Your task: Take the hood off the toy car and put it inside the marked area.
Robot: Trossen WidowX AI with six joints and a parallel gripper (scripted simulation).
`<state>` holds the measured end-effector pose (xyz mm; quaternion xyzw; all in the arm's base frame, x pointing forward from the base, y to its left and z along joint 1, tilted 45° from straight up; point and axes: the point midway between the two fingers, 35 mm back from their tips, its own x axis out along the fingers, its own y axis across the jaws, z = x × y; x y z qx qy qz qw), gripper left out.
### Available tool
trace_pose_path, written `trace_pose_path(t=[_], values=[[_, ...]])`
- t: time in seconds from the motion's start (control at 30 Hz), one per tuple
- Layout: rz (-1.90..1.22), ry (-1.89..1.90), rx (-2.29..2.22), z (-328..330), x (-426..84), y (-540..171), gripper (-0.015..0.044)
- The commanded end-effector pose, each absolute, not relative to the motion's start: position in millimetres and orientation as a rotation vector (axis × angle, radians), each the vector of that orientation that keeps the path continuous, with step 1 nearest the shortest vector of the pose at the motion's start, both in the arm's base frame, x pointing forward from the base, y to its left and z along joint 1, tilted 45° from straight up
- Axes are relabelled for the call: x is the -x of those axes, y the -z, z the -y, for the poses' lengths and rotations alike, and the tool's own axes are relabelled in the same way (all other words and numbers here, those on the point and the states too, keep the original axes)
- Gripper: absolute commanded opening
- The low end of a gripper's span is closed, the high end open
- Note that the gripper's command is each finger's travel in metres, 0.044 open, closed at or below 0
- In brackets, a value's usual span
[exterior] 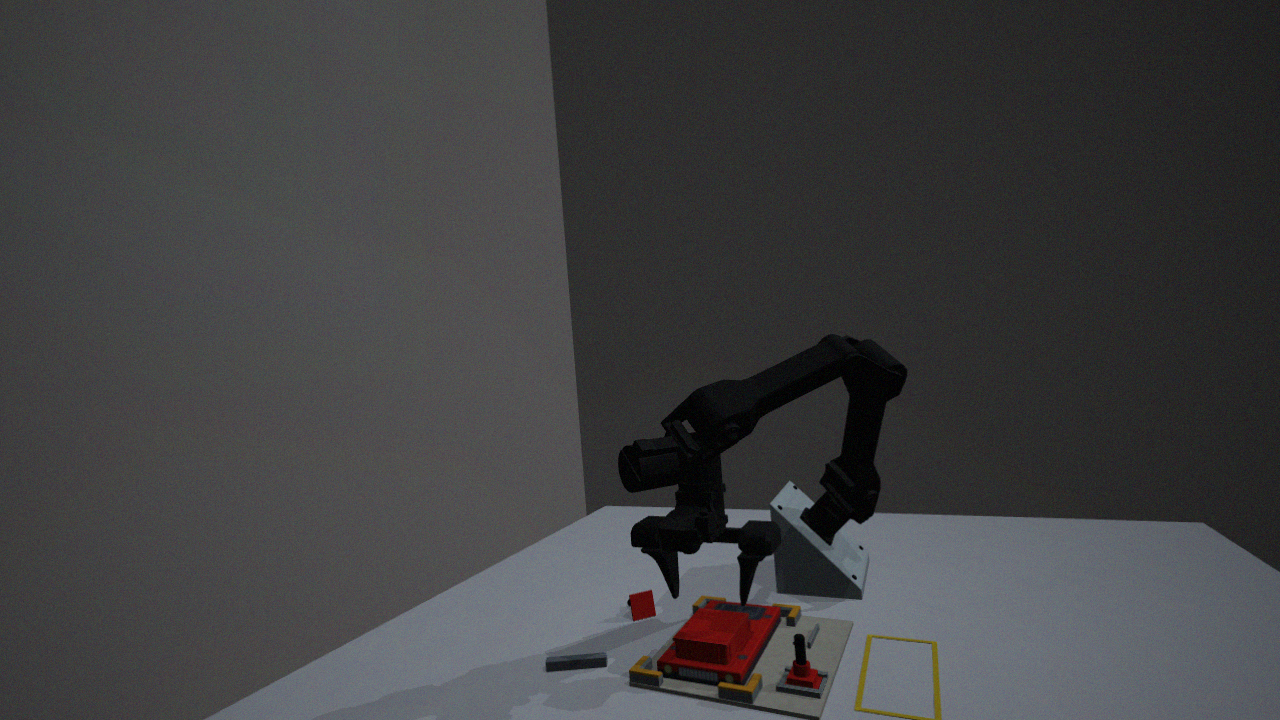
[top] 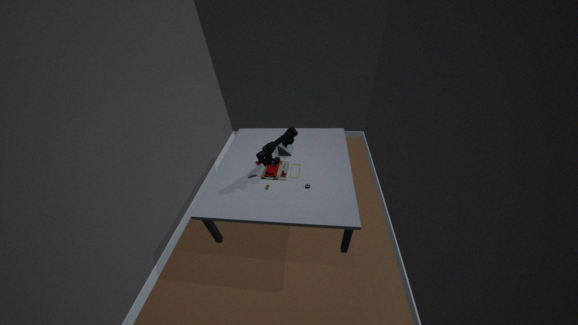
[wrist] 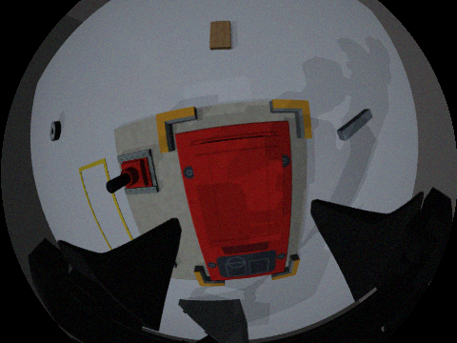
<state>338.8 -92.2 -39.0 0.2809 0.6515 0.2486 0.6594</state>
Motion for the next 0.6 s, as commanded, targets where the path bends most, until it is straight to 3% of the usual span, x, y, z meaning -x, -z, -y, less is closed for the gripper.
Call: trace_pose_path(t=[0.0, 0.57], values=[[-1.476, -0.562, -0.644, 88.8, -338.0, 42.1, 0.044], [-1.476, -0.562, -0.644, 80.5, -338.2, 50.3, 0.044]])
